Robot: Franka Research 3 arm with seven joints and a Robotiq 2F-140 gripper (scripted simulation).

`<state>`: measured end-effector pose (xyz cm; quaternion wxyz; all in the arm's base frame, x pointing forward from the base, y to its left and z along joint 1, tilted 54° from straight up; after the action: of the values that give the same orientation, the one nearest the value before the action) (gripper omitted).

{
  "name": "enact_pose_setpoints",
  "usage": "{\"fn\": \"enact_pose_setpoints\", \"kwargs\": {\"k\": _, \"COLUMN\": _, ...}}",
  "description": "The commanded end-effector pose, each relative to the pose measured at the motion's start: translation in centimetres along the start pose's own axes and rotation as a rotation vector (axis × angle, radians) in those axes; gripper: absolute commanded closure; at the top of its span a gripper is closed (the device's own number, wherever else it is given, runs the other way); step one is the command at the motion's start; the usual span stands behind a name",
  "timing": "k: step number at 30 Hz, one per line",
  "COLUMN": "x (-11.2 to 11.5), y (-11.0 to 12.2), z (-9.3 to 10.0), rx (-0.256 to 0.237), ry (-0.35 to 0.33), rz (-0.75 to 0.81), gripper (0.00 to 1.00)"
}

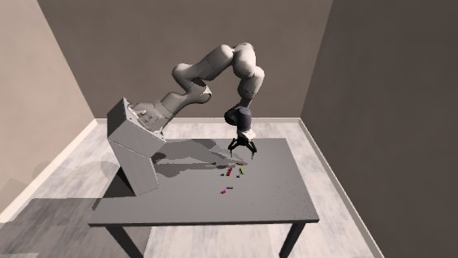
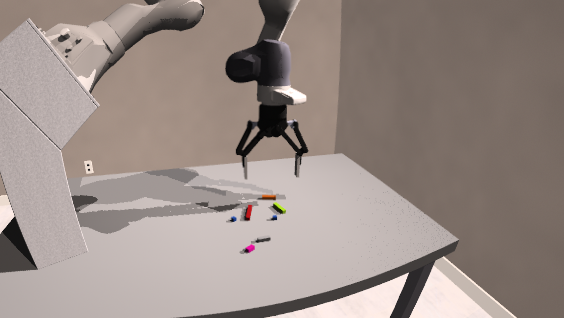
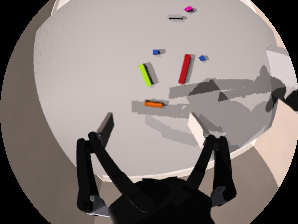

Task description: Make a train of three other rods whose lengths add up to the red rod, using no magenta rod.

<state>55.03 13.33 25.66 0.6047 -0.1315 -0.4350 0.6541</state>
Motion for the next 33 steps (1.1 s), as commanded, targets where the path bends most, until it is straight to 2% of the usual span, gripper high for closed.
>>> {"fn": "enact_pose_setpoints", "kwargs": {"k": 1, "x": 0.87, "y": 0.14, "z": 0.09, "rx": 0.003, "ry": -0.017, "rz": 0.157, "gripper": 0.0}}
{"fn": "enact_pose_setpoints", "kwargs": {"k": 33, "x": 0.99, "y": 0.17, "z": 0.11, "rx": 0.003, "ry": -0.018, "rz": 0.174, "gripper": 0.0}}
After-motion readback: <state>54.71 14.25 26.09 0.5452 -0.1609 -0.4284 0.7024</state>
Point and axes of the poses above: the point where the finger pads meet when closed, its own z axis back along the fingers, its own y axis across the jaws, x = y × z, the point moved 5 cm from there along z, back along the fingers, and after that the axes turned 10 degrees about z, right-handed, at the moved point
